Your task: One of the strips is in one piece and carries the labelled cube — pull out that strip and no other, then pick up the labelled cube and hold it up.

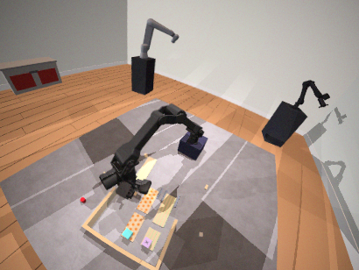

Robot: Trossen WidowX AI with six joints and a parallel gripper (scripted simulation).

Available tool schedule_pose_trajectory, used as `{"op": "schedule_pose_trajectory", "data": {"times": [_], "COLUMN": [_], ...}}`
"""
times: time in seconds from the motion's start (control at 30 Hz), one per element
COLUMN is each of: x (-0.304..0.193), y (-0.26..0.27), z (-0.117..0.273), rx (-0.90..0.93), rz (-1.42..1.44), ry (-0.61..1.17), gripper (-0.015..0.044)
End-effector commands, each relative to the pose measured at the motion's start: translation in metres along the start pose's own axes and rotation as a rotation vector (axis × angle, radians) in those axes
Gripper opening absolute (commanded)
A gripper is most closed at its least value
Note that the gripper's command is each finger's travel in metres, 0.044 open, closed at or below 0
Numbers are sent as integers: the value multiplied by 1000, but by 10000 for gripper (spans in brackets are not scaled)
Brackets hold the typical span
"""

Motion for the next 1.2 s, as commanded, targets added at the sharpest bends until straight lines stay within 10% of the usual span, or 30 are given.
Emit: {"op": "schedule_pose_trajectory", "data": {"times": [0.0,1.17], "x": [-4,-98], "y": [1,33], "z": [3,43], "rx": [0,1], "rz": [0,-1], "ry": [1,13], "gripper": [0,0]}}
Point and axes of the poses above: the point midway between the two fingers, 35 mm back from their tips, its own z axis back along the fingers, its own y axis across the jaws, x = y × z, the point moved 8 cm from there along z, back along the fingers, and after that the axes turned 14 degrees about -z, right-handed, at the moved point
